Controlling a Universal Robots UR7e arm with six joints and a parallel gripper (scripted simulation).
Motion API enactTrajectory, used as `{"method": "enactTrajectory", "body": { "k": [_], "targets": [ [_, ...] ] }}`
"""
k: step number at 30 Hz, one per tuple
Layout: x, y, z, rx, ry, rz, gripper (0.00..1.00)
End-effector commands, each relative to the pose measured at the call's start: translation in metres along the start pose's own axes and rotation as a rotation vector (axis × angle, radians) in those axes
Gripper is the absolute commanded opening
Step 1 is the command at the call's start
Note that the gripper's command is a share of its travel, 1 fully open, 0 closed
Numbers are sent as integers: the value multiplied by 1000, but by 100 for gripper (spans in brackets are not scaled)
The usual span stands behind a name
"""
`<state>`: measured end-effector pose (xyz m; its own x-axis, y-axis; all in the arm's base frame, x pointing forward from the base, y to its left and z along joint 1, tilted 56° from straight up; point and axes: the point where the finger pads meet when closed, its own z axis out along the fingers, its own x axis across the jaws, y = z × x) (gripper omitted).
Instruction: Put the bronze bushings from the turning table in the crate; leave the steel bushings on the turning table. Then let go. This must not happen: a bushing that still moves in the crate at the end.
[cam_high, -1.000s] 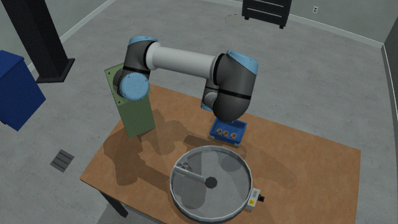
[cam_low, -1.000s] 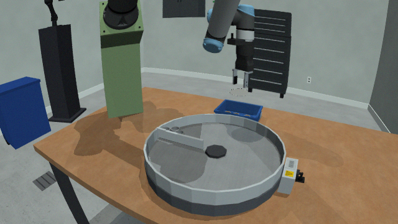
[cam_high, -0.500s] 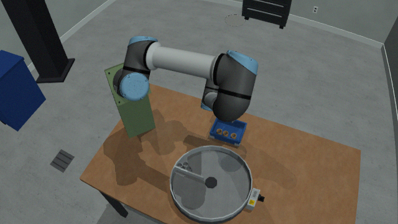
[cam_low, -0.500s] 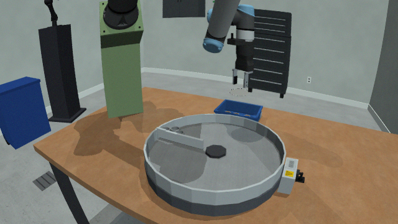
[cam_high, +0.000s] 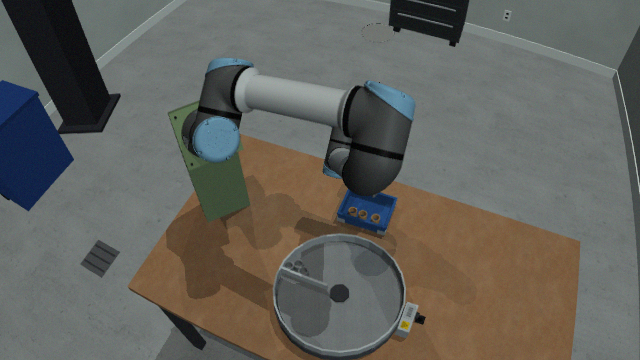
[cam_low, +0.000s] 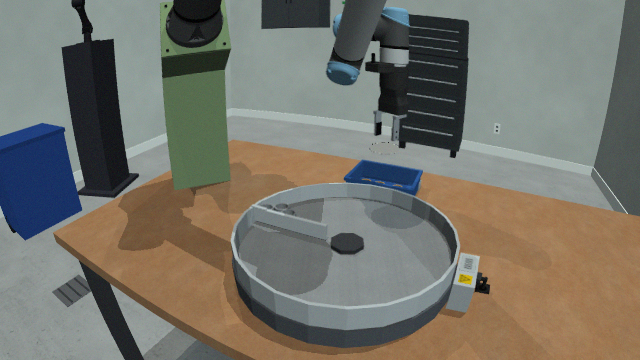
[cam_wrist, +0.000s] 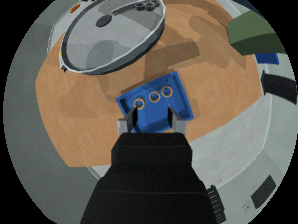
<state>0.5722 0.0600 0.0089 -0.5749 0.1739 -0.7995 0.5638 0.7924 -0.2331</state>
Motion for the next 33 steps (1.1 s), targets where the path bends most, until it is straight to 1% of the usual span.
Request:
{"method": "enactTrajectory", "body": {
  "k": [1,12,13,17,29,30,33],
  "targets": [
    [0,0,-3,1,0,233,100],
    [0,0,-3,1,0,233,100],
    [0,0,-1,-1,-1,45,100],
    [0,0,-3,1,0,235,100],
    [0,0,-3,1,0,235,100],
    [0,0,-1,-1,-1,47,100],
    [0,0,-3,1,0,189,100]
  ]
}}
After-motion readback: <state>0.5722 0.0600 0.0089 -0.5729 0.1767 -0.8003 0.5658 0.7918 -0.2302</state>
